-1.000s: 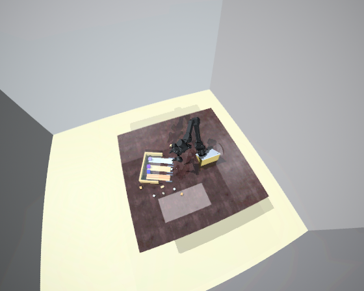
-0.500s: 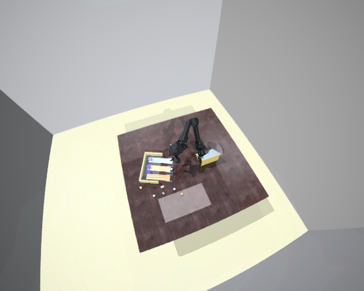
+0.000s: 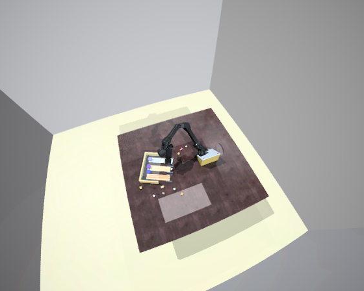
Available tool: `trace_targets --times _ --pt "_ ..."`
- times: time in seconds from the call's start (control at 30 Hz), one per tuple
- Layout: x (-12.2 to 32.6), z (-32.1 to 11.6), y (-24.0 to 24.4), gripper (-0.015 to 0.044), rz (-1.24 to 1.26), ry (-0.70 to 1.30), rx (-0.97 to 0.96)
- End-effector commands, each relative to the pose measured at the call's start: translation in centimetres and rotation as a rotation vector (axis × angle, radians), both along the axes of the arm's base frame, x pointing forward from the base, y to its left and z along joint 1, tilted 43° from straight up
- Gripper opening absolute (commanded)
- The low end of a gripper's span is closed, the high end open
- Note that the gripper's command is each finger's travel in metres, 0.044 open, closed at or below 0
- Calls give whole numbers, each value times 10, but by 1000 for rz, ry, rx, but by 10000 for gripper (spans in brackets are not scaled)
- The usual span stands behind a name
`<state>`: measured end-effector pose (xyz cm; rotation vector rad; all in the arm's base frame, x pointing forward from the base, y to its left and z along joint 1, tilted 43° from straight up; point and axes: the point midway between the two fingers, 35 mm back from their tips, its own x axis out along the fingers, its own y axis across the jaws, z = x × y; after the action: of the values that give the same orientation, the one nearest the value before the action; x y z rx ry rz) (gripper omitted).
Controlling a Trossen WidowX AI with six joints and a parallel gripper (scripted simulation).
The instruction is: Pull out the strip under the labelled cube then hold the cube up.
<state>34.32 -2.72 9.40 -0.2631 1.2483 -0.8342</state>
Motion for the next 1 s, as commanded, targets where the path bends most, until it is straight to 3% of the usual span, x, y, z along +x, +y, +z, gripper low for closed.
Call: trace_targets --times 0.0,0.97 --pt "-4 -2 -12 0 -104 38 16" --pt "-4 -32 -39 0 -104 37 17"
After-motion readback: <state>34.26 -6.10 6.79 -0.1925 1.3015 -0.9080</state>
